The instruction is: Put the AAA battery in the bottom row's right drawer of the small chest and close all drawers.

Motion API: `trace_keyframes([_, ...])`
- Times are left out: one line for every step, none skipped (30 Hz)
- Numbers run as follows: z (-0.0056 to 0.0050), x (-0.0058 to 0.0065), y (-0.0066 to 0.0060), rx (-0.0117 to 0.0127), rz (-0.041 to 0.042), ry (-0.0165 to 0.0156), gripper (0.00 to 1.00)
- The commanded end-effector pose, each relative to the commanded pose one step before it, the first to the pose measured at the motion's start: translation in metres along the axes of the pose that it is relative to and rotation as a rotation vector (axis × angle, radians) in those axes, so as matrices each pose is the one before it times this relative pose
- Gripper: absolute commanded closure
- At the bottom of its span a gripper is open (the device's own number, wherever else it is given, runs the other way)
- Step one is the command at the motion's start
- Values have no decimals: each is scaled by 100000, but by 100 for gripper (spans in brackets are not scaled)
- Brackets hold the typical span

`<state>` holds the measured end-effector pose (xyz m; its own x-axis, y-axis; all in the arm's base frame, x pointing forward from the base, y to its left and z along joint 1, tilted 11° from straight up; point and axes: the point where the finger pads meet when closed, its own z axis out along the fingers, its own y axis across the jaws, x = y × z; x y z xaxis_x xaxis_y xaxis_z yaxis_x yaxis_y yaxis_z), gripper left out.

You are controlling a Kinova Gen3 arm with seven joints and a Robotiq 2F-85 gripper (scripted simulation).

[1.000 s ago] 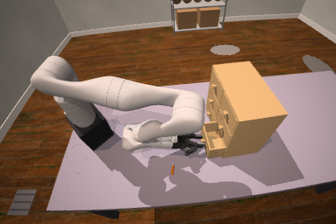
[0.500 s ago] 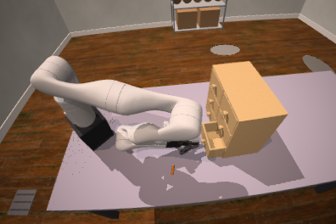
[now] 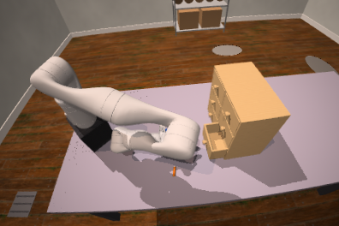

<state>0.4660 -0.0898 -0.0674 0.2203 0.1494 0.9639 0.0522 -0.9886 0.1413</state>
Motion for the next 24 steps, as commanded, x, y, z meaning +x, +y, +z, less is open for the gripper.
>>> trace_keyframes([-193,284,213,-466,220,23,67])
trace_keyframes([-105,158,0,0,0,-3,67])
trace_keyframes([-125,191,0,0,0,1,67])
trace_keyframes([-147,223,0,0,0,-1,67])
trace_keyframes([-167,256,0,1,0,4,67])
trace_keyframes([0,0,0,0,0,0,67])
trace_keyframes([0,0,0,0,0,0,67])
trace_keyframes([-188,284,0,0,0,-3,67])
trace_keyframes([-205,312,0,0,0,0,67])
trace_keyframes([-221,337,0,0,0,1,67])
trace_keyframes([-235,359,0,0,0,1,67])
trace_keyframes([-246,376,0,0,0,1,67])
trace_keyframes([-254,388,0,0,0,1,67])
trace_keyframes([-259,395,0,0,0,0,67])
trace_keyframes([-260,396,0,0,0,0,67])
trace_keyframes([-257,392,0,0,0,0,67])
trace_keyframes([-251,382,0,0,0,-1,67])
trace_keyframes([-241,367,0,0,0,-1,67])
trace_keyframes([-228,346,0,0,0,-1,67])
trace_keyframes([-211,321,0,0,0,0,67])
trace_keyframes([-192,293,0,0,0,1,67])
trace_keyframes([-171,260,0,0,0,1,67])
trace_keyframes([0,0,0,0,0,0,67])
trace_keyframes([0,0,0,0,0,0,67])
